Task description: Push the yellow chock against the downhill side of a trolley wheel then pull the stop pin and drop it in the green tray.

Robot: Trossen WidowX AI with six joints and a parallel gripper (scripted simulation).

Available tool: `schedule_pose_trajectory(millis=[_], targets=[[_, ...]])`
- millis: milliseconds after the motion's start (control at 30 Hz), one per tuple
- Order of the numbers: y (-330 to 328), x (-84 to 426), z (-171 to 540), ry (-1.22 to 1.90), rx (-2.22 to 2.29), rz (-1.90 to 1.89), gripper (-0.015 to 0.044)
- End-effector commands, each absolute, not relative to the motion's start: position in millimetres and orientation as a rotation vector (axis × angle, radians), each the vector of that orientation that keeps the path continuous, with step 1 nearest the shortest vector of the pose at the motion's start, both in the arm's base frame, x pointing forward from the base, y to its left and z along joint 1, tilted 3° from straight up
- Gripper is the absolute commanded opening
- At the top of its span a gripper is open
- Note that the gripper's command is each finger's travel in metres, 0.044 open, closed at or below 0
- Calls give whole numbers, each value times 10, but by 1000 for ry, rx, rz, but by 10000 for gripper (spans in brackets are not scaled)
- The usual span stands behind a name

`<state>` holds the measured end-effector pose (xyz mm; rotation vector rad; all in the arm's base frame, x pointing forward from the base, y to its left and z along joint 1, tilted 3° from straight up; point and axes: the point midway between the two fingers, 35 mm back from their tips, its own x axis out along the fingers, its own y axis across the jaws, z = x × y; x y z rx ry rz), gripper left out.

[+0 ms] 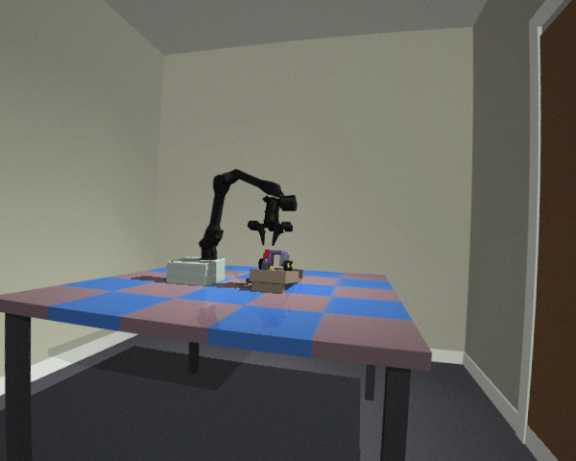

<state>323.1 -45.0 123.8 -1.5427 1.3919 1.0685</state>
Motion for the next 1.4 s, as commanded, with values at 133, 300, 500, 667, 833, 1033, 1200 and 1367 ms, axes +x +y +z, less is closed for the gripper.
schedule_pose_trajectory(millis=[133,300,500,667,833,1033,1200,1367], targets=[[-508,3237,1122,1397,-1547,1064,190],[-535,3239,1061,1397,-1547,1064,190],[-541,3240,1039,1397,-1547,1064,190],[-564,3245,964,1398,-1547,1064,190],[-586,3248,895,1398,-1547,1064,190],[-615,3252,814,1398,-1547,1064,190],[-642,3254,749,1398,-1547,1064,190],[-671,3256,691,1398,-1548,1063,190]])
